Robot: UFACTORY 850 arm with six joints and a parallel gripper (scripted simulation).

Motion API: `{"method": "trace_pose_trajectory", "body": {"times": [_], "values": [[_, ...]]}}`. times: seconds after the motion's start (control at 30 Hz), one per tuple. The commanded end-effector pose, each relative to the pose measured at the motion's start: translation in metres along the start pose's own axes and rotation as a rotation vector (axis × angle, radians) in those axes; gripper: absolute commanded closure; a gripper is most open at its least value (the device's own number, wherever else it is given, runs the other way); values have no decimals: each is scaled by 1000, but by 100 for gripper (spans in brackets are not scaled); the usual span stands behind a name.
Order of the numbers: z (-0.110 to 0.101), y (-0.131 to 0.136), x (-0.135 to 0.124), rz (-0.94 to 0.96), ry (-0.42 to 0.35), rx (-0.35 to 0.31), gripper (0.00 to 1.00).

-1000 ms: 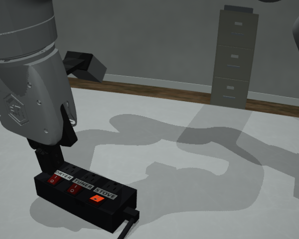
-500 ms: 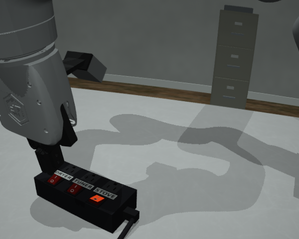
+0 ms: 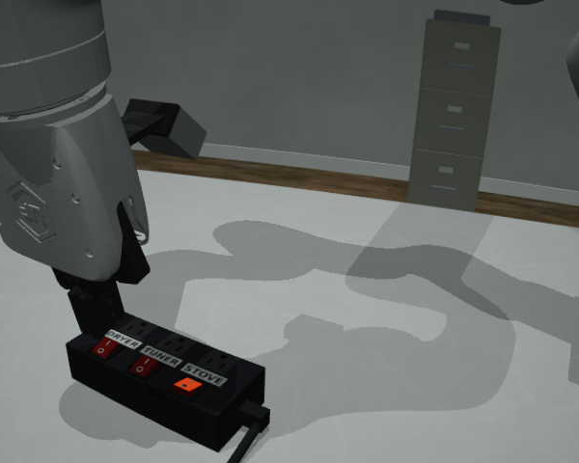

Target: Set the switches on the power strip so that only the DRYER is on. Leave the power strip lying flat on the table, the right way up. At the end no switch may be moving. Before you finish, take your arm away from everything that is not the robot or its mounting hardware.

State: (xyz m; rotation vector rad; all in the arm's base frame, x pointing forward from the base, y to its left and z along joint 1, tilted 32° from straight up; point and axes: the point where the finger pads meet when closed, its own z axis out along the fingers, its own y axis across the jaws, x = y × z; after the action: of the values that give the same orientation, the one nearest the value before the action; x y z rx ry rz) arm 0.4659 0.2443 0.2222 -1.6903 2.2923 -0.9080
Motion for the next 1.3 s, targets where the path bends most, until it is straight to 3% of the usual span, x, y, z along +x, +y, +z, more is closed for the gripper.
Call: {"method": "trace_pose_trajectory", "body": {"times": [0.0, 0.6, 0.63, 1.27], "values": [[-1, 0, 0, 1, -1, 1, 100], [-1, 0, 0, 1, -1, 1, 100], [-1, 0, 0, 1, -1, 1, 0], [-1, 0, 0, 1, -1, 1, 0]]}}
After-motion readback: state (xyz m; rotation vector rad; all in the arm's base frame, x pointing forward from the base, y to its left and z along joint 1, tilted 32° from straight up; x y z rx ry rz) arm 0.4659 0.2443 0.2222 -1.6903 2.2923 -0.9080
